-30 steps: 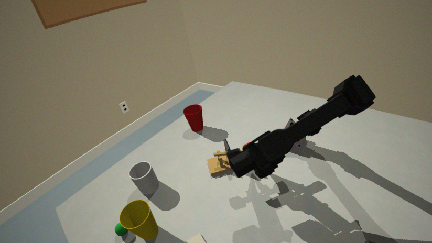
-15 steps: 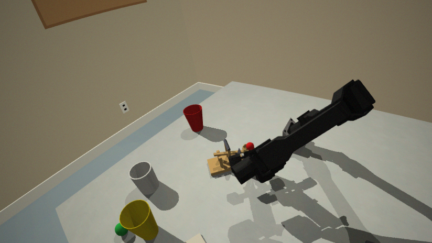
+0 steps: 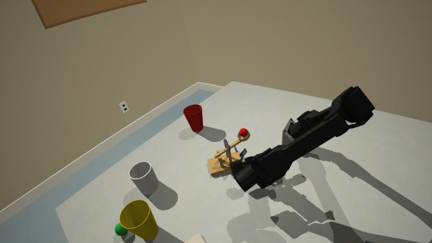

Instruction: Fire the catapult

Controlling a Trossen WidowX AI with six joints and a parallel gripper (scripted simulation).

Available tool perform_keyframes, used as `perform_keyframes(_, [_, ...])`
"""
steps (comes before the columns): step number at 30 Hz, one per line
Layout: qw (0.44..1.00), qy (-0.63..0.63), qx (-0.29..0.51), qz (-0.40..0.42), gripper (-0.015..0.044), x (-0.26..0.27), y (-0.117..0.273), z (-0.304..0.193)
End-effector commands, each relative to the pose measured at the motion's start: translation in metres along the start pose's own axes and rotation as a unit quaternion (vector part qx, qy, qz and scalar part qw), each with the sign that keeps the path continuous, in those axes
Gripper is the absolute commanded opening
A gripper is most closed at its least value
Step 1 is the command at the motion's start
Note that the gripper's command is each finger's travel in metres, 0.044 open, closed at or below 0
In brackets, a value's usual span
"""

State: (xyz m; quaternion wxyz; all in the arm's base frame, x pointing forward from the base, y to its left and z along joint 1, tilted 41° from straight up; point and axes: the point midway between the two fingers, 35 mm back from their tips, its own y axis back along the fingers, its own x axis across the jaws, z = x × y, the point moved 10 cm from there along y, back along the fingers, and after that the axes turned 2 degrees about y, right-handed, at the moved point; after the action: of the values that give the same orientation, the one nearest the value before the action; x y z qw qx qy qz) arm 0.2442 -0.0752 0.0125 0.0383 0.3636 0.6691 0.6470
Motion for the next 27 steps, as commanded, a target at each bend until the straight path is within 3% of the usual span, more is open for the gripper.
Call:
perform_keyframes(1, [1.0, -0.002, 0.0, 0.007, 0.0, 0.0, -0.004, 0.002])
perform_keyframes(9, [1.0, -0.001, 0.001, -0.001, 0.0, -0.002, 0.113, -0.037])
perform_keyframes(13, [1.0, -0.001, 0.001, -0.001, 0.0, 0.002, 0.128, -0.044])
perform_keyframes(14, [1.0, -0.006, -0.003, -0.004, 0.0026, -0.004, 0.11, -0.036])
perform_keyframes(27, [0.977, -0.187, -0.094, -0.032, 0.0367, -0.057, 0.122, -0.061])
